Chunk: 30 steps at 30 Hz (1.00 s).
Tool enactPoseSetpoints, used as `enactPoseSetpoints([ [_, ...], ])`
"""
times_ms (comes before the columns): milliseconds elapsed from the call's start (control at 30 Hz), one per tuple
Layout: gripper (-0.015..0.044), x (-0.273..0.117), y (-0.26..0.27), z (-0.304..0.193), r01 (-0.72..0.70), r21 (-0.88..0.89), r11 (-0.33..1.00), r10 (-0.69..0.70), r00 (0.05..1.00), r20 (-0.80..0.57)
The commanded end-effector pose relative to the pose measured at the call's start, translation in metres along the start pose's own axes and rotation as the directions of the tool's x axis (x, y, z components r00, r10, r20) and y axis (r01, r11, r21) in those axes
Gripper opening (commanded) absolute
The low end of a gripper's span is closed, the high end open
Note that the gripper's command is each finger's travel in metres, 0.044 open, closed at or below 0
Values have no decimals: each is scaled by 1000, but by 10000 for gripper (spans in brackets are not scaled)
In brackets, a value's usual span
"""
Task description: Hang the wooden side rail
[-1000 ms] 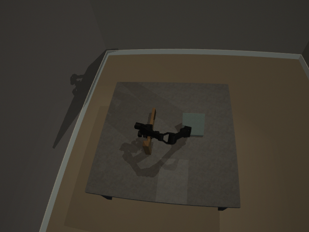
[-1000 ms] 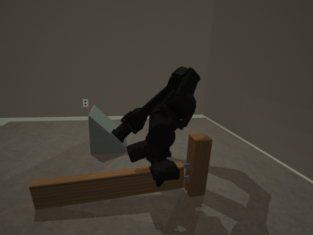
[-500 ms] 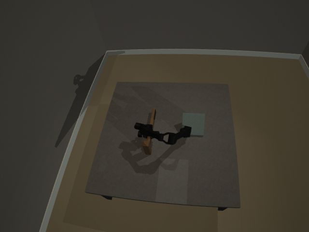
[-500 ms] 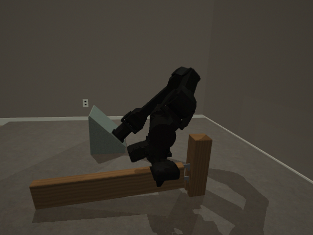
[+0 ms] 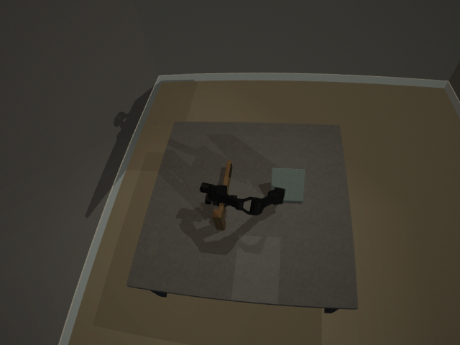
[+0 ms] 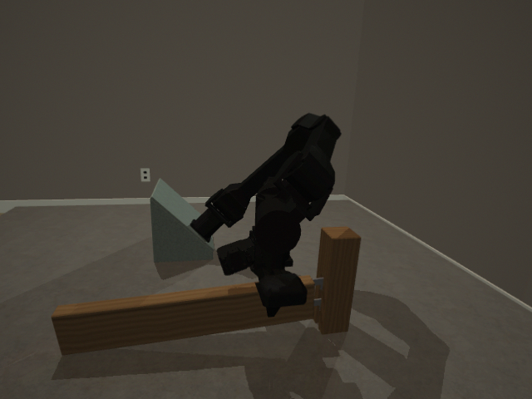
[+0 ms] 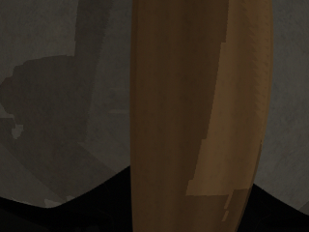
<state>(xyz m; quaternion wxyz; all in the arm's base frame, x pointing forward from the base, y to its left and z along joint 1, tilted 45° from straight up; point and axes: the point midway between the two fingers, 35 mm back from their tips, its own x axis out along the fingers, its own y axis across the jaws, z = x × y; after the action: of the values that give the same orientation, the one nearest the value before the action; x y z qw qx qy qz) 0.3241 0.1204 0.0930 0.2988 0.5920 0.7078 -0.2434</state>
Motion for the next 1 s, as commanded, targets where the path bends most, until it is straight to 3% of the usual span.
enactPoseSetpoints([
  [0, 0, -3, 2, -2, -11, -2, 1000, 11, 1000, 4],
  [967, 0, -4, 1, -5, -11, -2, 1000, 11, 1000, 4],
])
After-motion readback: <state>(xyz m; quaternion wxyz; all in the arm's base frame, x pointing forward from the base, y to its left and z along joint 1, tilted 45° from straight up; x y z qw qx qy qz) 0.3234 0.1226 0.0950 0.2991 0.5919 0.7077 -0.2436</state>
